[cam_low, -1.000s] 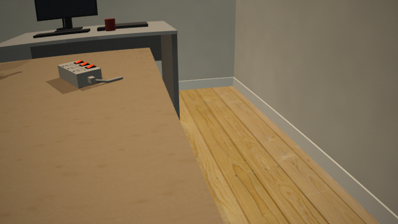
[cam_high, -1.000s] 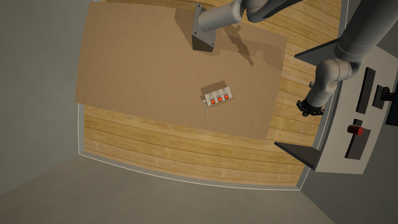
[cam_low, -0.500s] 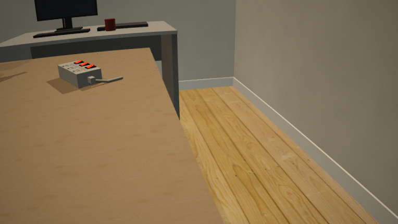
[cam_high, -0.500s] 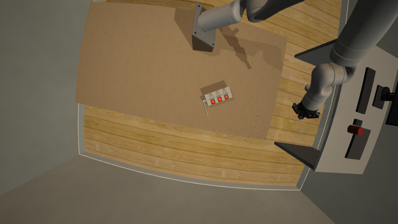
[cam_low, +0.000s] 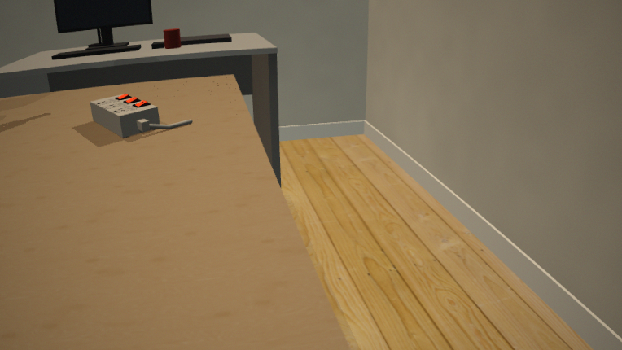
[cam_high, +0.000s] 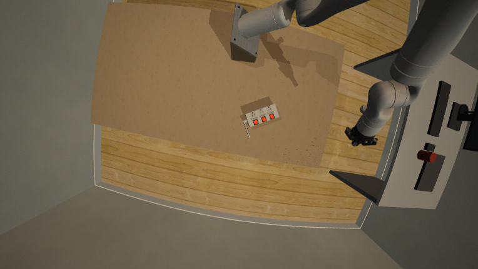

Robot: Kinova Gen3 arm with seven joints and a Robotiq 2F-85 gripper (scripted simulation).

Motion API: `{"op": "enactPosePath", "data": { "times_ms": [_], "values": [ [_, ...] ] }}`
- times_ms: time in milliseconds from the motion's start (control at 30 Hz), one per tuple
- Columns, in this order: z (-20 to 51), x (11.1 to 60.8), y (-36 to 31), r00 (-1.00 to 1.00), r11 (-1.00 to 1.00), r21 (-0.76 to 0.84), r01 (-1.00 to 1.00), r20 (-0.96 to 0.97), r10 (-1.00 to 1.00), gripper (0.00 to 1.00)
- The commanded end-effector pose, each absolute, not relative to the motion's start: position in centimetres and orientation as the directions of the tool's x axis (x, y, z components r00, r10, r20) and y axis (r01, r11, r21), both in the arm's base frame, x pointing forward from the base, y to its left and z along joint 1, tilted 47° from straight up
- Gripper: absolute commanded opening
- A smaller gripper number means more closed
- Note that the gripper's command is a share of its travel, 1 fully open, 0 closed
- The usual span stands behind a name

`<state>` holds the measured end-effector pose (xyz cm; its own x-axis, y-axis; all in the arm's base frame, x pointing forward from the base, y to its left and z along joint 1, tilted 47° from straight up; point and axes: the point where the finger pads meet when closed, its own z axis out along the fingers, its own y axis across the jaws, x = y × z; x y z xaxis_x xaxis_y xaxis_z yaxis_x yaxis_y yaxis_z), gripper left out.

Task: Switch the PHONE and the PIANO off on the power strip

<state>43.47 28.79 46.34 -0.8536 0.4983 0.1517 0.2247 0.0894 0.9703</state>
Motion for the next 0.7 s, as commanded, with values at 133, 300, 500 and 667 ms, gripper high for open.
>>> {"op": "enactPosePath", "data": {
  "times_ms": [133, 300, 500, 667],
  "values": [
    [45.3, 44.2, 28.5, -0.855, 0.104, 0.969, 0.223, 0.144, 0.498, 0.0],
    [45.3, 44.2, 28.5, -0.855, 0.104, 0.969, 0.223, 0.144, 0.498, 0.0],
    [44.2, 44.9, 28.0, -0.856, 0.121, 0.968, 0.222, 0.134, 0.5, 0.0],
    [43.0, 45.6, 27.6, -0.856, 0.138, 0.965, 0.221, 0.124, 0.501, 0.0]
  ]
}}
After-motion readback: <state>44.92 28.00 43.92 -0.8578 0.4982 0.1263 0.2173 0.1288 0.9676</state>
